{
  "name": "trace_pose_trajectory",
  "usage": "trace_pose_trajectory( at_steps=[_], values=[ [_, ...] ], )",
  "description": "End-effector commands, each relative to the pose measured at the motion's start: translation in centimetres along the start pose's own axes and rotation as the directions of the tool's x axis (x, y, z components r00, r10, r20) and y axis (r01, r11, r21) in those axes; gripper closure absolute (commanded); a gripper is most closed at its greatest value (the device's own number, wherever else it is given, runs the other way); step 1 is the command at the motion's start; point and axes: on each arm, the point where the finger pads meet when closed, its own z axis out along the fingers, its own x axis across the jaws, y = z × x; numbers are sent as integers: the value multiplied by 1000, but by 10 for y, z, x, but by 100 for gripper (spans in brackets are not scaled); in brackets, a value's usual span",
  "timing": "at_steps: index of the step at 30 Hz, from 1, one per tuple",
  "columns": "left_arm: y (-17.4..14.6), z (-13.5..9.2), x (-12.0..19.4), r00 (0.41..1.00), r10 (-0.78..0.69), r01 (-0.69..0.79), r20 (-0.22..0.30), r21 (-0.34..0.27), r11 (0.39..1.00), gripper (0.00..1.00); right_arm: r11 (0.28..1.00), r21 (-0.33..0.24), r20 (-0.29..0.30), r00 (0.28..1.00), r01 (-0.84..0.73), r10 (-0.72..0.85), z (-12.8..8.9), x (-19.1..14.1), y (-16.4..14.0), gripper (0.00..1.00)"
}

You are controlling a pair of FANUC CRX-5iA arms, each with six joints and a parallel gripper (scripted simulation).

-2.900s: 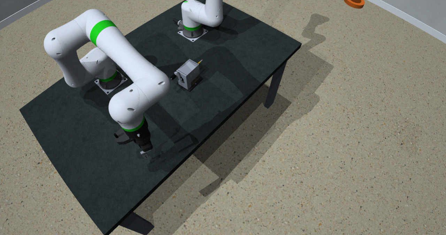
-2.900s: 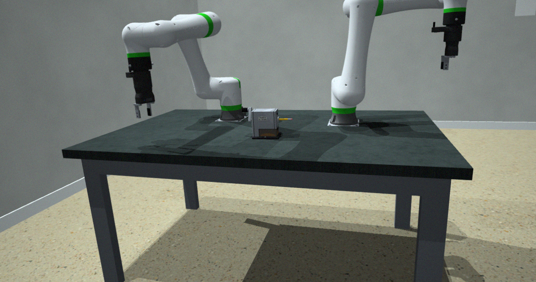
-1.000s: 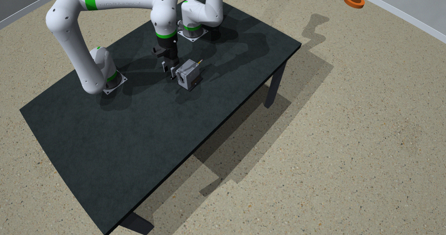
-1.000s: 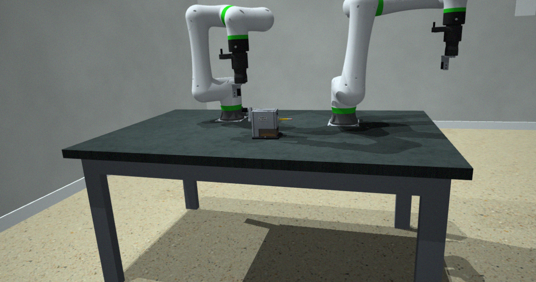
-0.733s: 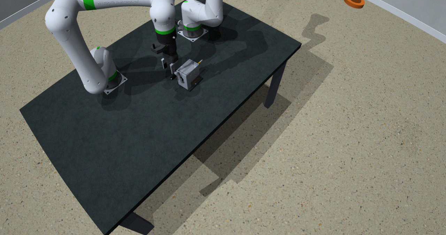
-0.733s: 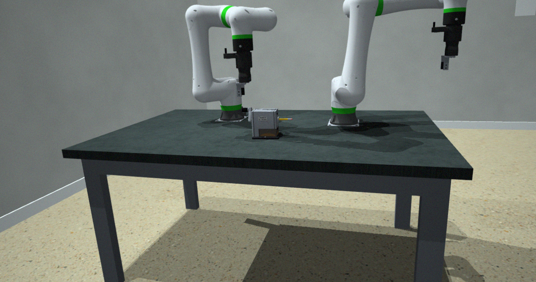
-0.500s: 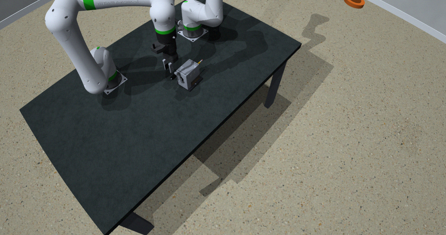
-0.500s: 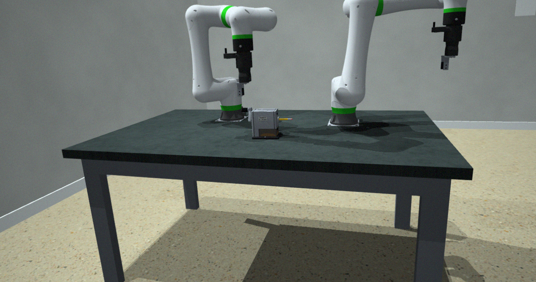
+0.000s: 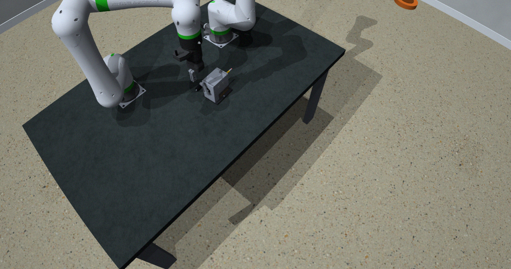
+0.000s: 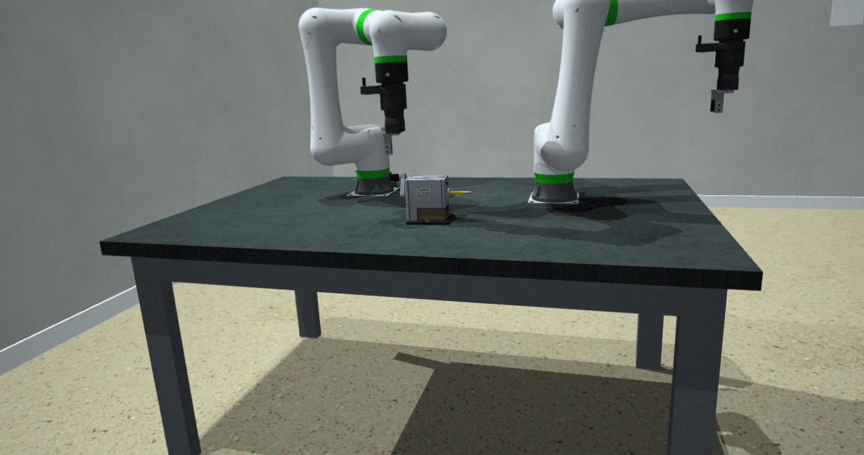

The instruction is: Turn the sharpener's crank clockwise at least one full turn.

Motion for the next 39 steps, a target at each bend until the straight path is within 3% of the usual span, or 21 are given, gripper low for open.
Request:
trace_pose_trajectory(
  at_steps=[1, 16, 26, 28, 30, 39],
  values=[
    [0, -1, 0, 1000, 0, 0, 0, -2, 1000, 0, 1000, 0, 2, 1000, 0, 0, -1, -1, 0, 100],
    [0, -1, 0, 1000, 0, 0, 0, -2, 1000, 0, 1000, 0, 2, 1000, -21, 21, -1, 0, 0, 100],
    [0, -1, 0, 1000, 0, 0, 0, -2, 1000, 0, 949, -1, 2, 949, -317, 317, -1, 7, -4, 100],
    [0, -1, 0, 1000, 0, 0, 0, -2, 1000, 0, 949, -1, 2, 949, -317, 317, -1, 7, -4, 100],
    [0, -1, 0, 1000, 0, 0, 0, -2, 1000, 0, 906, -1, 2, 906, -423, 423, -1, 9, -5, 100],
    [0, -1, 0, 1000, 0, 0, 0, -2, 1000, 0, 768, -1, 2, 768, -640, 640, -1, 14, -6, 100]
  ],
)
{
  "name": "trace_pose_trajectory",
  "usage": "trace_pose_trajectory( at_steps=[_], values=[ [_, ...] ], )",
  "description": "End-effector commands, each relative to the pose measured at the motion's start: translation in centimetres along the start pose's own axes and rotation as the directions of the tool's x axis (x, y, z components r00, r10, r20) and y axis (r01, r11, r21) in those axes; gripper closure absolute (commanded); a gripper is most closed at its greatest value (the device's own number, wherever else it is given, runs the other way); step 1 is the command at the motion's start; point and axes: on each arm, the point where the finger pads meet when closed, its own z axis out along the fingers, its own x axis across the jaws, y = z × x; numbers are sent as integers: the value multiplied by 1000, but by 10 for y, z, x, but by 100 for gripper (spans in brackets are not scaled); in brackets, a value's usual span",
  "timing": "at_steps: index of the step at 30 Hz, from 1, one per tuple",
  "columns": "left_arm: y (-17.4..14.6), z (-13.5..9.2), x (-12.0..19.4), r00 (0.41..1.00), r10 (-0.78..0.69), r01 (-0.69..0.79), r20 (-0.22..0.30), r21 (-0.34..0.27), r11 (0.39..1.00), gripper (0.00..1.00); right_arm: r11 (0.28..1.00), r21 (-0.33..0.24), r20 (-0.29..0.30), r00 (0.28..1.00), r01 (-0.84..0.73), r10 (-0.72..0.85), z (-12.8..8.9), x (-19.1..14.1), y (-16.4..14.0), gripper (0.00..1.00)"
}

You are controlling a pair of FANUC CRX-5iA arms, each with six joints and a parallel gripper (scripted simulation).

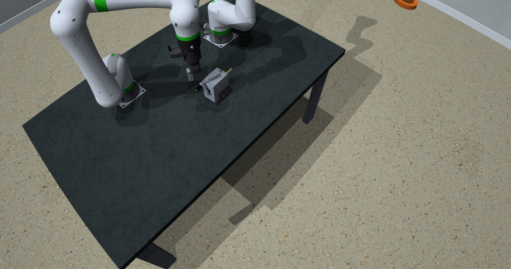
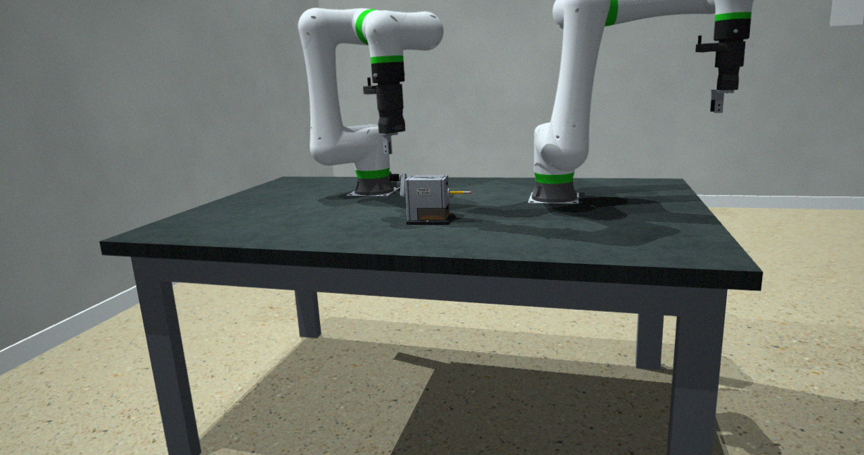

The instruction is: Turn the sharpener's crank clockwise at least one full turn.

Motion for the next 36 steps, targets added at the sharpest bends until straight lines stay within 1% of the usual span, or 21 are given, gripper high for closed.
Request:
trace_pose_trajectory(
  at_steps=[1, 4, 6, 7, 13, 21, 23, 24, 28, 36],
  values=[
    [0, -1, 0, 1000, 0, 0, 0, -2, 1000, 0, 986, 0, 10, 986, -167, 167, -1, 2, -2, 100],
    [0, -1, 0, 1000, 0, 0, 0, -2, 1000, 0, 967, -1, 9, 967, -254, 254, -1, 3, -3, 100],
    [0, -1, 0, 1000, 0, 0, 0, -2, 1000, 0, 967, -1, 9, 967, -254, 254, -1, 3, -3, 100],
    [0, -1, 0, 1000, 0, 0, 0, -2, 1000, 0, 941, -2, 9, 941, -339, 339, -1, 5, -3, 100],
    [0, -1, 0, 1000, 0, 0, 0, -2, 1000, 0, 871, -4, 9, 871, -491, 491, -1, 7, -3, 100],
    [0, -1, 0, 1000, 0, 0, 0, -2, 1000, 0, 729, -6, 8, 729, -685, 685, -1, 9, -3, 100],
    [0, -1, 0, 1000, 0, 0, 0, -2, 1000, 0, 729, -6, 8, 729, -685, 685, -1, 9, -3, 100],
    [0, -1, 0, 1000, 0, 0, 0, -2, 1000, 0, 666, -6, 7, 665, -746, 746, -1, 10, -3, 100],
    [0, -1, 0, 1000, 0, 0, 0, -2, 1000, 0, 583, -7, 6, 583, -813, 813, -1, 11, -2, 100],
    [0, -1, 0, 1000, 0, 0, 0, -2, 1000, 0, 374, -8, 5, 374, -928, 928, -1, 11, 0, 100]
  ],
)
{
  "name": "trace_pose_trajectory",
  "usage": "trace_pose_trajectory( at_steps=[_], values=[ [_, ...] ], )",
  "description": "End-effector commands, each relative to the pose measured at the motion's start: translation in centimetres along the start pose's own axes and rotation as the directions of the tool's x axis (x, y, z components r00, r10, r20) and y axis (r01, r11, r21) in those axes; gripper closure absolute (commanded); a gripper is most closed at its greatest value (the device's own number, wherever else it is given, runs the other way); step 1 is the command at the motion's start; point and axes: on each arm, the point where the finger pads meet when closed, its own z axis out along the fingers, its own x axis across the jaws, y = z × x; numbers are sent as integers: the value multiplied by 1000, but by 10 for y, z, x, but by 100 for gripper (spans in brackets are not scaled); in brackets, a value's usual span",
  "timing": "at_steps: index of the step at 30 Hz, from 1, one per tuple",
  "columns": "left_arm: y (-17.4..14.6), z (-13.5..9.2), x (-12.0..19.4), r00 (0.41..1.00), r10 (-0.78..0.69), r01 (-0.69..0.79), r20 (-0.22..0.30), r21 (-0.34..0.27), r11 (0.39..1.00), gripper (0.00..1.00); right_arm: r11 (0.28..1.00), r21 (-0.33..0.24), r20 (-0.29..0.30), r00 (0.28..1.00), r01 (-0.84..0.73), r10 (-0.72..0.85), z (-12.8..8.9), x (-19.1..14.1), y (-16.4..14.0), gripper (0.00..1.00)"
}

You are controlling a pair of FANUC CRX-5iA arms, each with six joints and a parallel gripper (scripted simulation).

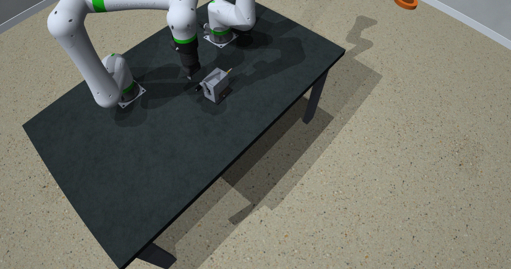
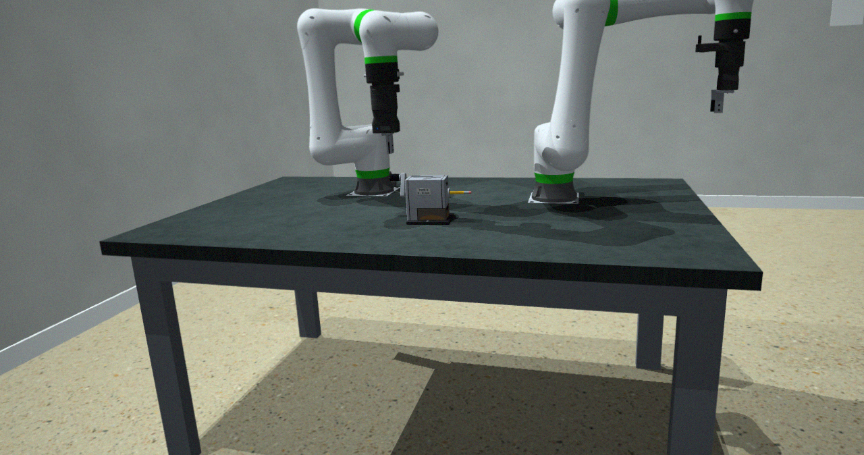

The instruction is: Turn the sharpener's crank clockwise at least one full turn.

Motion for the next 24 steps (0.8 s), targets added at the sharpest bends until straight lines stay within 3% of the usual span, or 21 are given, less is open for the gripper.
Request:
trace_pose_trajectory(
  at_steps=[1, 4, 5, 13, 19, 21, 22, 24],
  values=[
    [0, -1, 0, 1000, 0, 0, 0, -2, 1000, 0, 986, -9, 5, 986, -167, 167, -1, 1, 1, 100],
    [0, -1, 0, 1000, 0, 0, 0, -2, 1000, 0, 981, -9, 5, 981, -196, 196, -1, 2, 1, 100],
    [0, -1, 0, 1000, 0, 0, 0, -2, 1000, 0, 960, -9, 4, 960, -281, 281, -1, 2, 2, 100],
    [0, -1, 0, 1000, 0, 0, 0, -2, 1000, 0, 872, -10, 2, 872, -490, 490, -1, 4, 4, 100],
    [0, -1, 0, 1000, 0, 0, 0, -2, 1000, 0, 771, -10, 0, 771, -637, 637, -1, 5, 7, 100],
    [0, -1, 0, 1000, 0, 0, 0, -2, 1000, 0, 771, -10, 0, 771, -637, 637, -1, 5, 7, 100],
    [0, -1, 0, 1000, 0, 0, 0, -2, 1000, 0, 712, -10, -1, 712, -702, 702, -1, 5, 8, 100],
    [0, -1, 0, 1000, 0, 0, 0, -2, 1000, 0, 677, -10, -1, 677, -736, 736, -1, 5, 9, 100]
  ],
)
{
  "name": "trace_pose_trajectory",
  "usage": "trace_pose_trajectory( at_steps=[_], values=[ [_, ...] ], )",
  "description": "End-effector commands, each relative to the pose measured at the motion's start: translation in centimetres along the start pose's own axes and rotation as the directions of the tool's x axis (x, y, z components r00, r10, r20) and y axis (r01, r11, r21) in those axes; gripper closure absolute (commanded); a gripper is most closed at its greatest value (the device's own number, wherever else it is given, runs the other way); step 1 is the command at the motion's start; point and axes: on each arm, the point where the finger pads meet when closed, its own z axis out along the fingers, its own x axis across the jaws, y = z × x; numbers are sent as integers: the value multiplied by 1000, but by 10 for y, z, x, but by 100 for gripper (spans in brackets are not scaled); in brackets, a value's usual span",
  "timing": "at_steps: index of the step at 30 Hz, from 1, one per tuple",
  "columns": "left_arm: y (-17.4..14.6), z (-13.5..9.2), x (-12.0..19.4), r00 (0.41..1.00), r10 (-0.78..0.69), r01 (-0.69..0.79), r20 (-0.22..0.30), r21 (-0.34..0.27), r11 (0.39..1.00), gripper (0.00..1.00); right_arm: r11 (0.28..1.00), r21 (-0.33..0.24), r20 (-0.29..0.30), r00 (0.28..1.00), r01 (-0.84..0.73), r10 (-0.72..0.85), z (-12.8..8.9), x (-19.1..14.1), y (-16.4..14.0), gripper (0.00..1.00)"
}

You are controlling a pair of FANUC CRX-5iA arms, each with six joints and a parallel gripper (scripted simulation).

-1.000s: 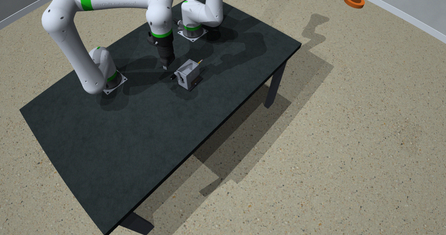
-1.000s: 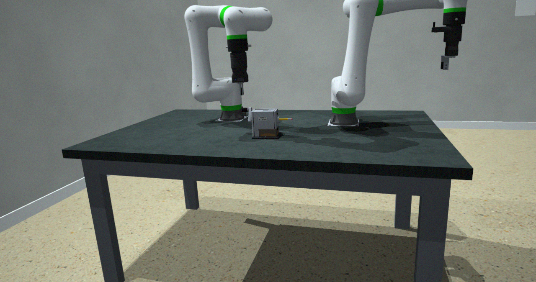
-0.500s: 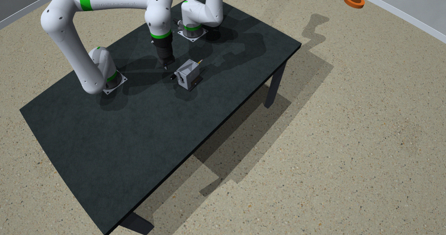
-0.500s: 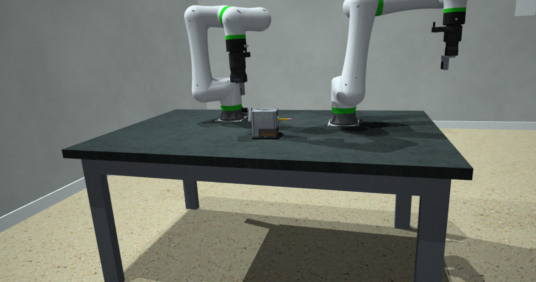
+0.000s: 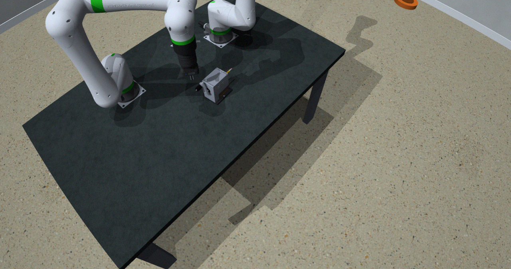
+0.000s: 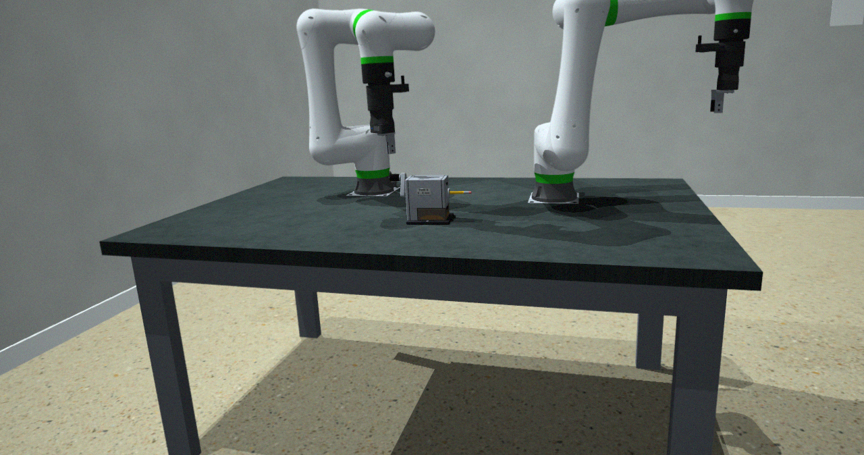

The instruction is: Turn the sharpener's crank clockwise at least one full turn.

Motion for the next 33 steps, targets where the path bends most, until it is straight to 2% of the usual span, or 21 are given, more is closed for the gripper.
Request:
trace_pose_trajectory(
  at_steps=[1, 12, 14, 16, 22, 26, 32, 33],
  values=[
    [0, -1, 0, 1000, 0, 0, 0, -2, 1000, 0, 986, -10, -1, 986, -167, 167, -1, 2, 2, 100],
    [0, -1, 0, 1000, 0, 0, 0, -2, 1000, 0, 879, -9, -4, 879, -476, 476, -1, 6, 8, 100],
    [0, -1, 0, 1000, 0, 0, 0, -2, 1000, 0, 879, -9, -4, 879, -476, 476, -1, 6, 8, 100],
    [0, -1, 0, 1000, 0, 0, 0, -2, 1000, 0, 820, -8, -5, 820, -572, 572, -1, 7, 11, 100],
    [0, -1, 0, 1000, 0, 0, 0, -2, 1000, 0, 714, -7, -7, 714, -700, 700, -1, 8, 15, 100],
    [0, -1, 0, 1000, 0, 0, 0, -2, 1000, 0, 669, -7, -7, 669, -743, 743, -1, 9, 17, 100],
    [0, -1, 0, 1000, 0, 0, 0, -2, 1000, 0, 663, -7, -7, 663, -749, 749, -1, 9, 17, 100],
    [0, -1, 0, 1000, 0, 0, 0, -2, 1000, 0, 663, -7, -7, 663, -749, 749, -1, 9, 17, 3]
  ],
)
